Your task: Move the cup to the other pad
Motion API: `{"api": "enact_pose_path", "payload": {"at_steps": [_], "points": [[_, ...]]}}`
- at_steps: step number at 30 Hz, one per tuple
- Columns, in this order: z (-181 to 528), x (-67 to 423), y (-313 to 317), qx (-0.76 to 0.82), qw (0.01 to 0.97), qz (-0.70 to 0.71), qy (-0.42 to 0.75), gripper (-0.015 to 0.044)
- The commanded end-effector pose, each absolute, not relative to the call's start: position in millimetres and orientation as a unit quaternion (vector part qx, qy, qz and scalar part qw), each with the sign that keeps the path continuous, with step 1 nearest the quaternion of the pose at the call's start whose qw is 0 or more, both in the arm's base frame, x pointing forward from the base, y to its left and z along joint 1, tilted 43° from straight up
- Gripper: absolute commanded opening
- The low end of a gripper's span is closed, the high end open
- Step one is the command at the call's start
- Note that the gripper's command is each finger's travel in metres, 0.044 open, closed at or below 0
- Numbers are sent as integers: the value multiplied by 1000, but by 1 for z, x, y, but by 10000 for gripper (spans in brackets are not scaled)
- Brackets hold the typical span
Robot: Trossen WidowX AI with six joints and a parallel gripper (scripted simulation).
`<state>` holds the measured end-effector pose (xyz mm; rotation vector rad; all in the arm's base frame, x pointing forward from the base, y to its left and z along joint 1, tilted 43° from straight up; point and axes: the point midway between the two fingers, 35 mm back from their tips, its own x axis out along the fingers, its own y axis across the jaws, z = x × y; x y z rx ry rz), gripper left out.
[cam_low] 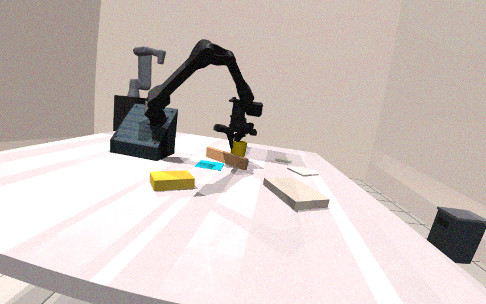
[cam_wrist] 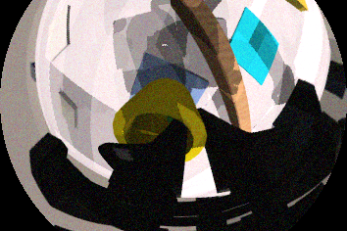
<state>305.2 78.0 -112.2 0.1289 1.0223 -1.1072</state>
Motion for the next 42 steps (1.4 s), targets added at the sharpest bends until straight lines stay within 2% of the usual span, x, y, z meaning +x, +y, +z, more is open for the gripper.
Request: {"api": "enact_pose_path", "payload": {"at_steps": [1,12,42], "points": [[-97,307,94,68,733,-496,460,0],[-74,298,115,66,733,-496,461,0],[-67,290,100,62,733,-497,461,0]]}}
